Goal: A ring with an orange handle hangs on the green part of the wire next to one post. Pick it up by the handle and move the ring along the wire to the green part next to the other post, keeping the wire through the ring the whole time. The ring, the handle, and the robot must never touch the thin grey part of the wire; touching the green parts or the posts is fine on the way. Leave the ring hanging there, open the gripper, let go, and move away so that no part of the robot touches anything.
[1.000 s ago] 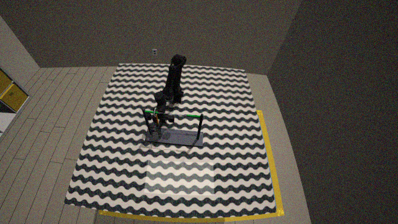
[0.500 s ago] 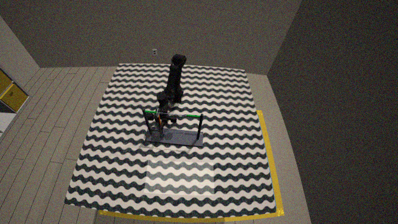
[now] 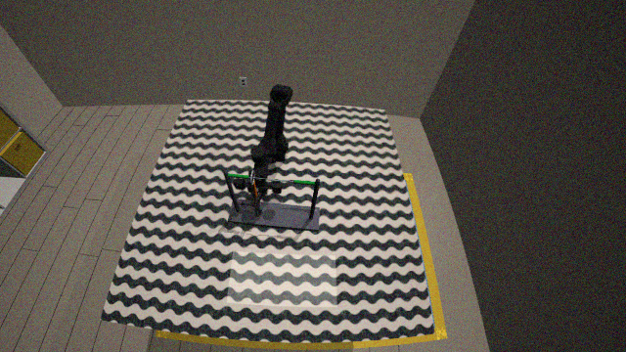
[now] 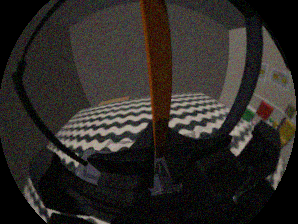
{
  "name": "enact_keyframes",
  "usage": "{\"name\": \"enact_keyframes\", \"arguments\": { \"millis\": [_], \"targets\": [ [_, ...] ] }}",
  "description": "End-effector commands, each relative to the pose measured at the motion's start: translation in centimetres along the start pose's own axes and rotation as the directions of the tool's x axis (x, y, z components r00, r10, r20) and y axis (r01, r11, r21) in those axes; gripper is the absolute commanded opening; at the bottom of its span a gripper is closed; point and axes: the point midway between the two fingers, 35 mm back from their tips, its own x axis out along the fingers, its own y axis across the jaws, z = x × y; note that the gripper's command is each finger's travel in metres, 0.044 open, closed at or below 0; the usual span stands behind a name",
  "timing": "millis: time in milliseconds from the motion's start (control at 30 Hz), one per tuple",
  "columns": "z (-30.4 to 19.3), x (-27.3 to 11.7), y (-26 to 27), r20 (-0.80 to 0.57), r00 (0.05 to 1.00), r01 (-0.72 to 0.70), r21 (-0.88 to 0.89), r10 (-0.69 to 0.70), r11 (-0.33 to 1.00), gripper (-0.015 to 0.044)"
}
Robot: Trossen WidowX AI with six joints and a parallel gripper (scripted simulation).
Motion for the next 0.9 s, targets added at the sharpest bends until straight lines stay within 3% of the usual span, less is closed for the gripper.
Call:
{"name": "enact_keyframes", "arguments": {
  "millis": [0,533,867],
  "targets": [
    [0.1,-0.1,0.4,0.002,1.0,0.004,0.006,-0.004,1.0,-0.015],
    [0.1,-0.2,2.3,-0.008,1.0,0.028,0.049,-0.028,0.998,-0.015],
    [0.0,-1.8,4.0,-0.151,0.988,0.063,0.107,-0.046,0.992,-0.015]
  ]
}}
